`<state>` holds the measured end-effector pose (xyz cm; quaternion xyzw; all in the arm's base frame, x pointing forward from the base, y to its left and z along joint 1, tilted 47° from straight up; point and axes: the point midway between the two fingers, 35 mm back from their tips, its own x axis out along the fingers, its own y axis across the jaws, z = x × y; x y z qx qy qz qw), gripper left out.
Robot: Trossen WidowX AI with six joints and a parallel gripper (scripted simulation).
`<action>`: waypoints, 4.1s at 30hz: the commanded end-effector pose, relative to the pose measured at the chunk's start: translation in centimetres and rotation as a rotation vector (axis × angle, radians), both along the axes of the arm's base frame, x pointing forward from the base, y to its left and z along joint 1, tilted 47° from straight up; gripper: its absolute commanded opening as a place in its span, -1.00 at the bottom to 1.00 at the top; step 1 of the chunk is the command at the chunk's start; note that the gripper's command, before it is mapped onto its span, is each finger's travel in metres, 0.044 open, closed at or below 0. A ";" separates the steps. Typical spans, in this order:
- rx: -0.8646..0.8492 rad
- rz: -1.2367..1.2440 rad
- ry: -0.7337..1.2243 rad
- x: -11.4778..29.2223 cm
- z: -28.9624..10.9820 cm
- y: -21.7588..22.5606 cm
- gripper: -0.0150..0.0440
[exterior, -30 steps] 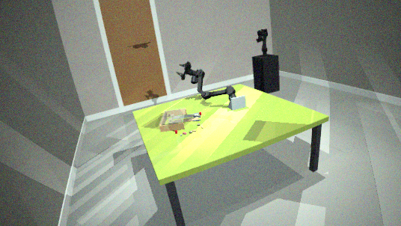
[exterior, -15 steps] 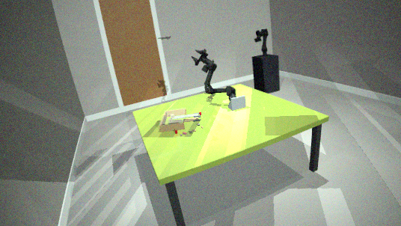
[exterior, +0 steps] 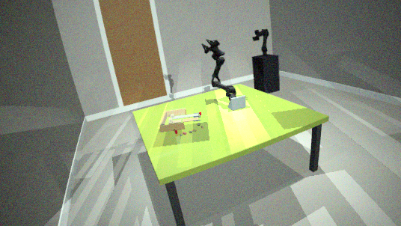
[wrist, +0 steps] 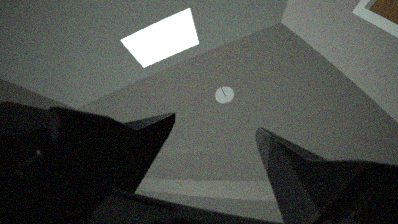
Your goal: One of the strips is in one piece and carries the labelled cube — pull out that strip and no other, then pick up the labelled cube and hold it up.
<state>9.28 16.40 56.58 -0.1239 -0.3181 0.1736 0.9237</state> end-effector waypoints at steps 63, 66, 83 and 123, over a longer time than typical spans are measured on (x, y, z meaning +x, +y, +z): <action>-0.262 -1.317 1.534 26.9 -48.9 -14.7 -0.29; -0.158 -1.451 1.658 26.7 -49.0 -17.3 -0.49; -0.065 -1.573 1.750 26.2 -48.9 -19.6 -0.49; -0.066 -1.575 1.747 26.2 -53.6 -24.1 -0.49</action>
